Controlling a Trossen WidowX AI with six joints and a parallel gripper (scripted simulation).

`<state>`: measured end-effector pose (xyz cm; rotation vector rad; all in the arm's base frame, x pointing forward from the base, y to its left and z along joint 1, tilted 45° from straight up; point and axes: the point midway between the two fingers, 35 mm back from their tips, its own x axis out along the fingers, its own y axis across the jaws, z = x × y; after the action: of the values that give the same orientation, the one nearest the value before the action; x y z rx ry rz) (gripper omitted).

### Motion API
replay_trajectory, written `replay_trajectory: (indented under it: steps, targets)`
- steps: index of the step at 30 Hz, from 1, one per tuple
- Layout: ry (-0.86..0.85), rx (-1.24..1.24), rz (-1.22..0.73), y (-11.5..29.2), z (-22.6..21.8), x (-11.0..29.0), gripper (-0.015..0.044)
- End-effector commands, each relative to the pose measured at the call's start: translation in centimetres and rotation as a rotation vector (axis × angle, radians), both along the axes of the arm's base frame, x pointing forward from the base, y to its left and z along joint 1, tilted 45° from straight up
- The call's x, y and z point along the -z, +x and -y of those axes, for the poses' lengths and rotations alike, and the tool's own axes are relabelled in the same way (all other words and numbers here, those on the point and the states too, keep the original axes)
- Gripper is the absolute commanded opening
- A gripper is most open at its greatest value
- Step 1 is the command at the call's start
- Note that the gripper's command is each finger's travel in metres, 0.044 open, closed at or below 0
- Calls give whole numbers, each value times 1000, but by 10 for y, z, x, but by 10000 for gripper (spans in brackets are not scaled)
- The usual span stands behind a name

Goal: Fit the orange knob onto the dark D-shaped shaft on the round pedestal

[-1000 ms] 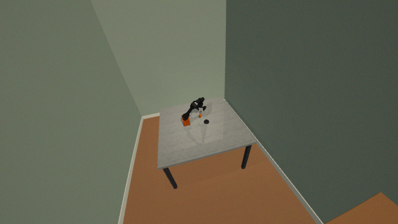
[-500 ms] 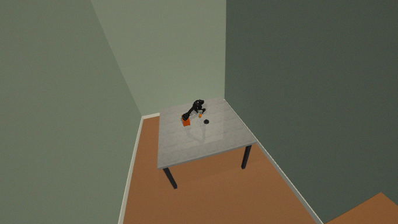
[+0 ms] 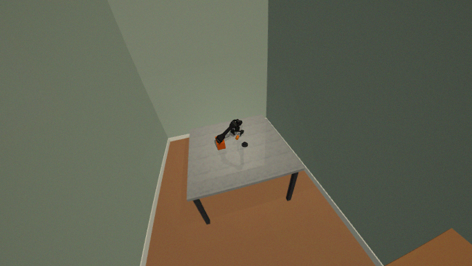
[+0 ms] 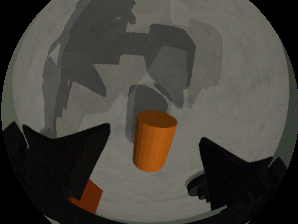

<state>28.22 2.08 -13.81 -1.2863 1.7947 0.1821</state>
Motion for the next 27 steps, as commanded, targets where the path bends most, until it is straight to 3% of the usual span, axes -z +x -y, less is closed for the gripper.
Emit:
replay_trajectory:
  steps: [1, 14, 22, 27]
  targets:
    - [-5, -4, -6, -3, 5, 4, 440]
    - [-7, -3, -7, -5, 19, 17, 440]
    - [-7, -3, -7, -5, 19, 17, 240]
    - [-7, -3, -7, -5, 19, 17, 240]
